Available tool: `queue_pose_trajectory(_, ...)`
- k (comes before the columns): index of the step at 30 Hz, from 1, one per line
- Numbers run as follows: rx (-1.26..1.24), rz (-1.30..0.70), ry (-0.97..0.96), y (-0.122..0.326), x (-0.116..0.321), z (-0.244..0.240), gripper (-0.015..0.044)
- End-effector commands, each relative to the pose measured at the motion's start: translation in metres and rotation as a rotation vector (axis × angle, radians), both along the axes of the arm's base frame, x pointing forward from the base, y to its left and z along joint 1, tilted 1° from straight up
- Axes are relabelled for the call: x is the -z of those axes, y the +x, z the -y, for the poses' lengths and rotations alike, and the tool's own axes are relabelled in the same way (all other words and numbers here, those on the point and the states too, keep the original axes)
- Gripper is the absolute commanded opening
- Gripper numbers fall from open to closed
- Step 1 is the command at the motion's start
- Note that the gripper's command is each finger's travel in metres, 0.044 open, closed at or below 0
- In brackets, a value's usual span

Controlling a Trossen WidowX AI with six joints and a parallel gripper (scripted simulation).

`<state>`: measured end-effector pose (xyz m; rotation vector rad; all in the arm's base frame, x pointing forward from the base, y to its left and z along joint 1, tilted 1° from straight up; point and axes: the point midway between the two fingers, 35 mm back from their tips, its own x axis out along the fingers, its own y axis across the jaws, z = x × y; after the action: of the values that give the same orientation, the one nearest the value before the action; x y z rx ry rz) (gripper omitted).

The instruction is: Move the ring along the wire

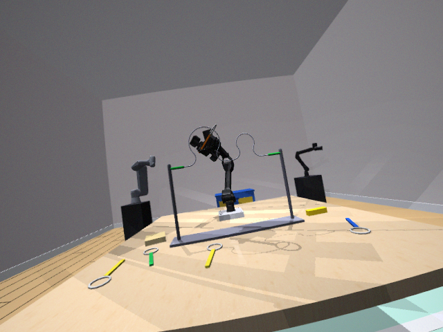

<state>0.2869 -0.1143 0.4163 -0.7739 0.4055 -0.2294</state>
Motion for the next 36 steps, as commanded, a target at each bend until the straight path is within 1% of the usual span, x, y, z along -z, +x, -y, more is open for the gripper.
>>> queue_pose_trajectory(1, 0.002, 0.008, -0.05, -0.001, -0.002, 0.001, -0.015)
queue_pose_trajectory(36, 0.002, 0.046, -0.486, -0.001, -0.014, 0.009, -0.015)
